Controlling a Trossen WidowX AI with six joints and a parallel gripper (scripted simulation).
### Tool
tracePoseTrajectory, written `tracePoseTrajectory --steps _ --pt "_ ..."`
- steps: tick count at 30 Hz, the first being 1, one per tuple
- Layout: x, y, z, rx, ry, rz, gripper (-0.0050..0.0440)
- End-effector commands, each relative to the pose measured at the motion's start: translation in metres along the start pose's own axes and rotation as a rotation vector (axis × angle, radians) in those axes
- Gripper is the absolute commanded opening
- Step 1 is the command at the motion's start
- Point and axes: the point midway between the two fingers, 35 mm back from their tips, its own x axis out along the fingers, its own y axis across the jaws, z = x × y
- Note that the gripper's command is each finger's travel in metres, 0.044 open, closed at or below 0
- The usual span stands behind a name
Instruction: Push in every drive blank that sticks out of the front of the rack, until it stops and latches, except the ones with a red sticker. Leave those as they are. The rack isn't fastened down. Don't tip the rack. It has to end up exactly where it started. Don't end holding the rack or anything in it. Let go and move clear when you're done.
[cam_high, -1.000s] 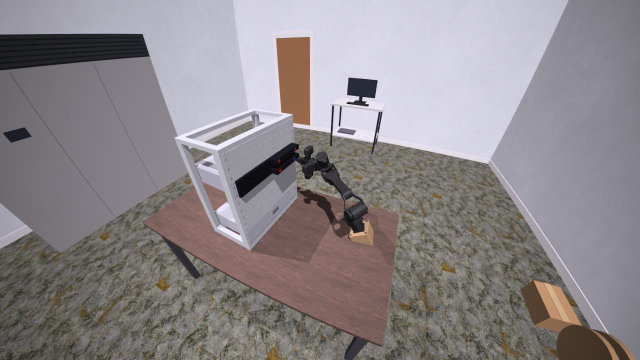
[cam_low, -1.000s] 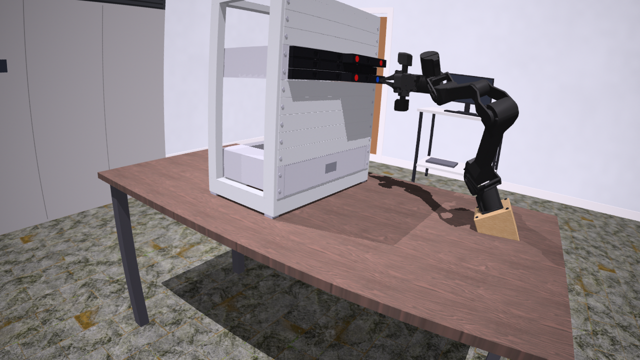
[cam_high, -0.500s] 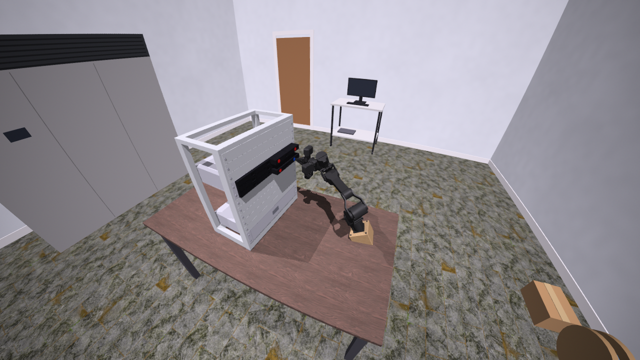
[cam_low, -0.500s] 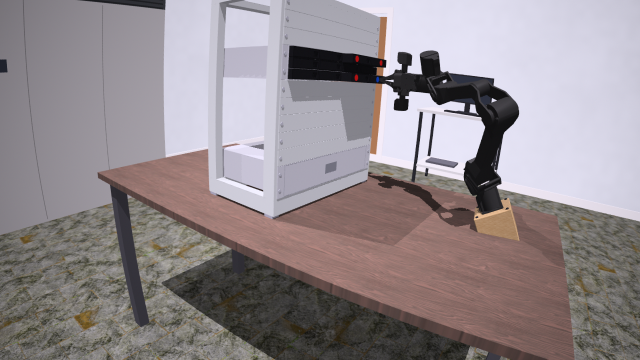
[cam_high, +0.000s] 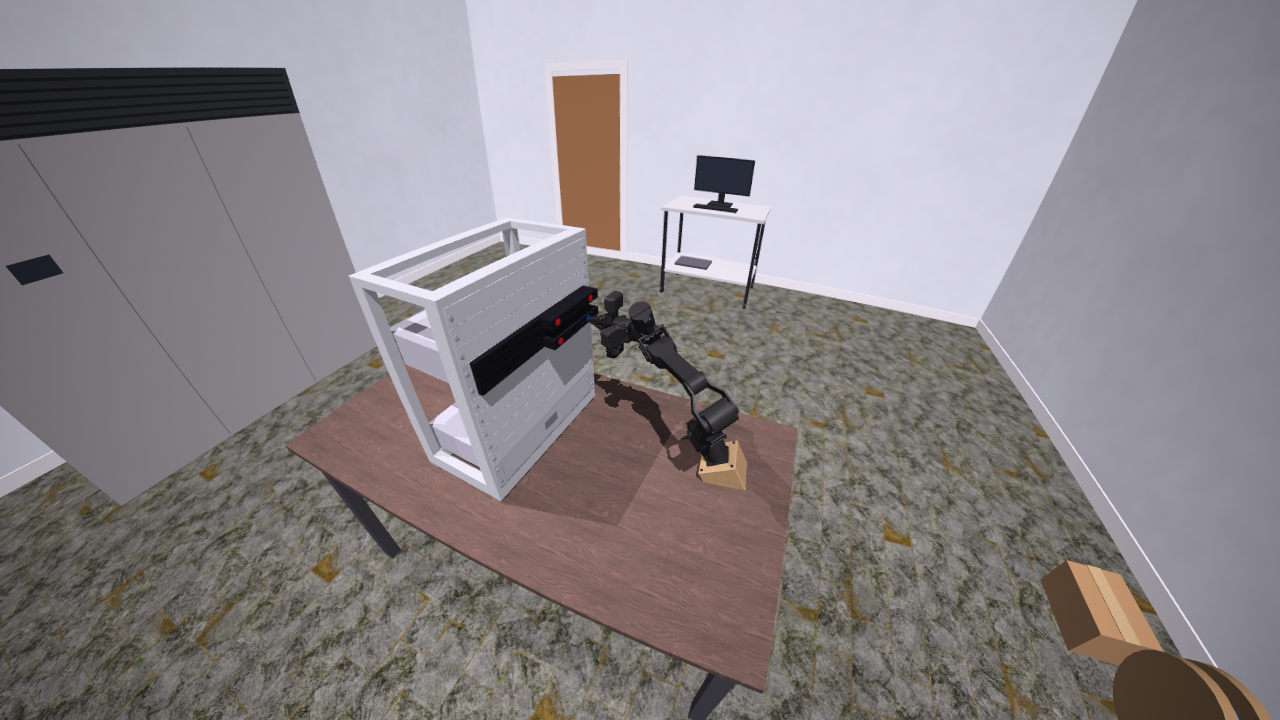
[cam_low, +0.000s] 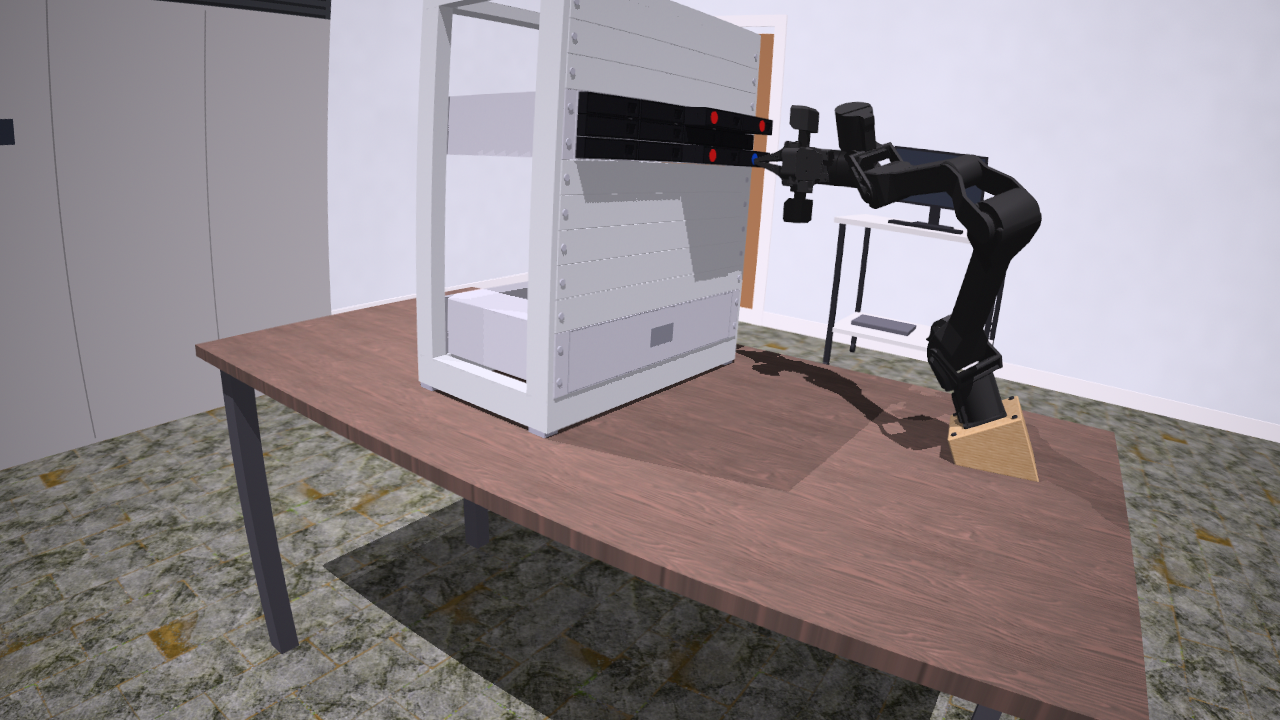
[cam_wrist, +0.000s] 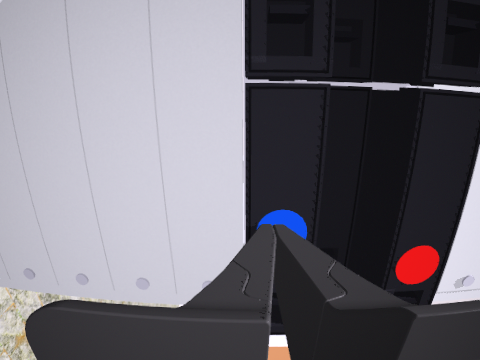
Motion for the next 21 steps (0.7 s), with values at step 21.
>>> tracePoseTrajectory --steps 21 --pt "0.0105 -0.014 0.0051 -0.018 -0.008 -0.021 0.0"
